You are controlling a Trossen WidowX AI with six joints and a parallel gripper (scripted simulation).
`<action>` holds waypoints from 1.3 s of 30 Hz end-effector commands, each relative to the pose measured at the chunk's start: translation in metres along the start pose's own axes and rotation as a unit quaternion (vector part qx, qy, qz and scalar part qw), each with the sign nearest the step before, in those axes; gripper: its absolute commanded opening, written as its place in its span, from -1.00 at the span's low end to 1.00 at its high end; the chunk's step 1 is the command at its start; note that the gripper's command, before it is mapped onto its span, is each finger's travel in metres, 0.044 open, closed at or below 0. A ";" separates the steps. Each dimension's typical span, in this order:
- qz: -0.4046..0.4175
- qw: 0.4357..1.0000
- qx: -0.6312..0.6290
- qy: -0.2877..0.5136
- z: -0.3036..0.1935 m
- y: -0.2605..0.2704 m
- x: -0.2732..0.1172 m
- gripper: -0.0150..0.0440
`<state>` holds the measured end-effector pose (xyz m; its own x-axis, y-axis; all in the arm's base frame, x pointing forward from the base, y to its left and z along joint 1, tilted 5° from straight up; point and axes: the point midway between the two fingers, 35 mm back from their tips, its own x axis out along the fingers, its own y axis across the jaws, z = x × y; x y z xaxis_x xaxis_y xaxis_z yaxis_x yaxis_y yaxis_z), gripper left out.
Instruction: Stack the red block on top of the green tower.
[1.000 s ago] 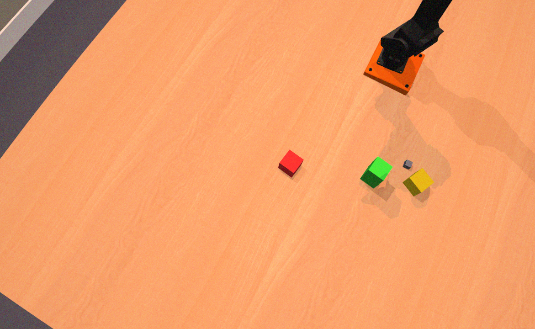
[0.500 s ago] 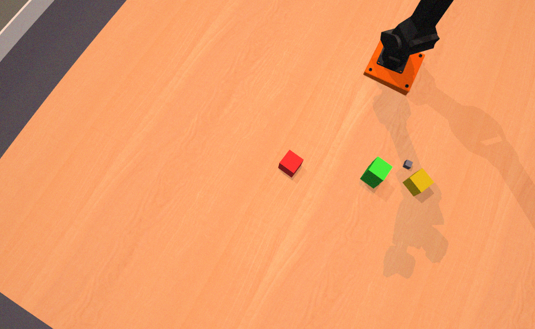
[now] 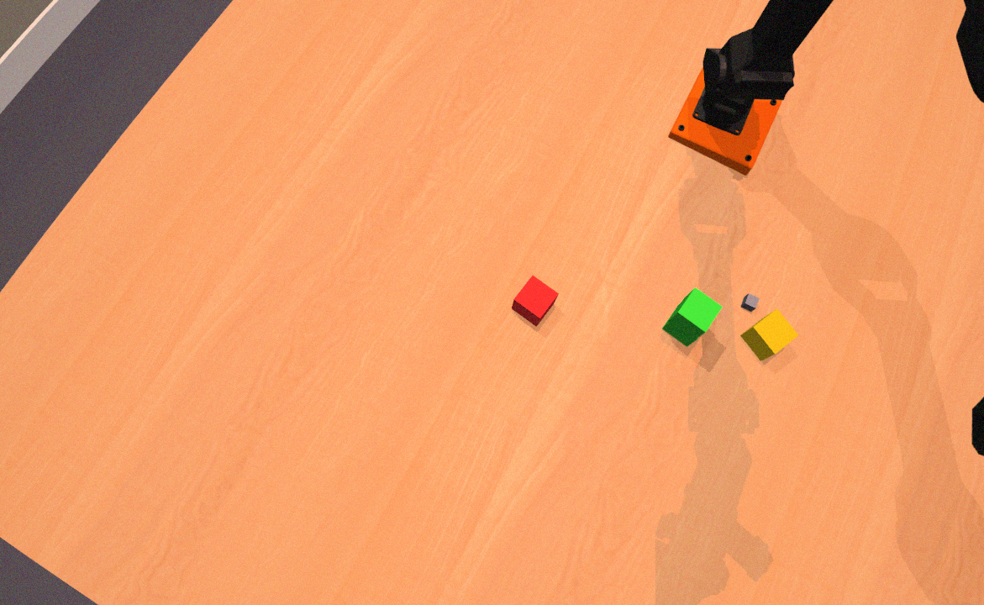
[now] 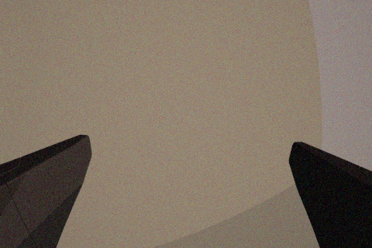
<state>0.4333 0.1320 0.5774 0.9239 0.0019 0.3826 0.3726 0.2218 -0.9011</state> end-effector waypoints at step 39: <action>0.423 0.446 0.392 0.684 -0.305 0.295 -0.248 1.00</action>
<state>0.3418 -0.0975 0.1541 0.1011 -0.0762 -0.9919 0.1809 0.9819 -0.0570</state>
